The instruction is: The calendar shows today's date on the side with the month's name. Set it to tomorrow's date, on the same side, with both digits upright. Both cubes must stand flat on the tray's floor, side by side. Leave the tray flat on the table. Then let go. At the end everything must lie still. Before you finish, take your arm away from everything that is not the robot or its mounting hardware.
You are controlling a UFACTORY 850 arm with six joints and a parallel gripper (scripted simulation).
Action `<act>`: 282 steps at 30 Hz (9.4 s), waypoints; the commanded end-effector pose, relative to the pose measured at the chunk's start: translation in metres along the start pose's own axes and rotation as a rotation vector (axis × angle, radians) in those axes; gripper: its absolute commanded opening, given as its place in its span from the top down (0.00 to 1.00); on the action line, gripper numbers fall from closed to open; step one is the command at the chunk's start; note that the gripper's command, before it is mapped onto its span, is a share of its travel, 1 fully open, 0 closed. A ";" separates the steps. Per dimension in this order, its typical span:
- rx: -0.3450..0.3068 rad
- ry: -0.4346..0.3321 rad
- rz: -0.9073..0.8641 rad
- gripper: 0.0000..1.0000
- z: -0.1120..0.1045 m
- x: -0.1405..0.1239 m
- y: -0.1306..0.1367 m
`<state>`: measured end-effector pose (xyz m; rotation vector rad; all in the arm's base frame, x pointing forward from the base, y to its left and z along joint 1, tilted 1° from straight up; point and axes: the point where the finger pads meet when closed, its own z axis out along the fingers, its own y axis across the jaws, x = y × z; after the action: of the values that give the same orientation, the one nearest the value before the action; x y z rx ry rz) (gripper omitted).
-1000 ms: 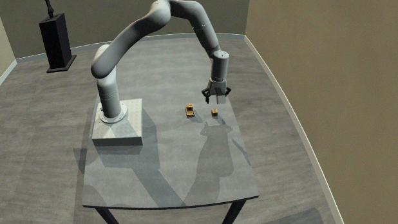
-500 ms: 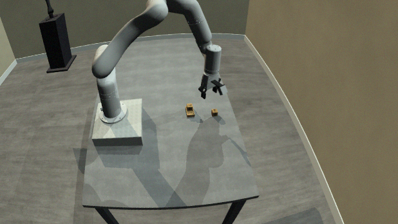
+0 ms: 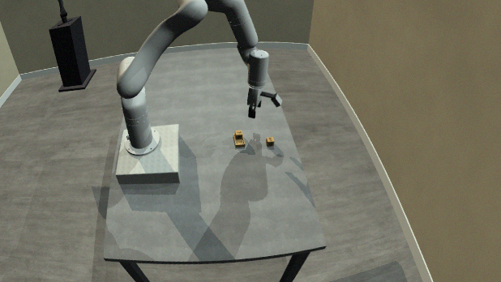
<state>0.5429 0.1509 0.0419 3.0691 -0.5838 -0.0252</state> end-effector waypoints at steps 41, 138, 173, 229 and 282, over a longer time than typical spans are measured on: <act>0.019 -0.005 -0.456 0.00 0.052 -0.044 -0.020; 0.019 -0.005 -0.456 0.00 0.075 -0.044 -0.021; 0.019 -0.005 -0.456 0.00 0.016 -0.044 -0.020; 0.013 -0.016 0.744 0.00 0.015 0.015 0.007; -0.004 -0.026 2.482 0.00 0.013 0.095 0.062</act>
<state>0.6061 0.0593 0.0277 0.4994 -3.0848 -0.0468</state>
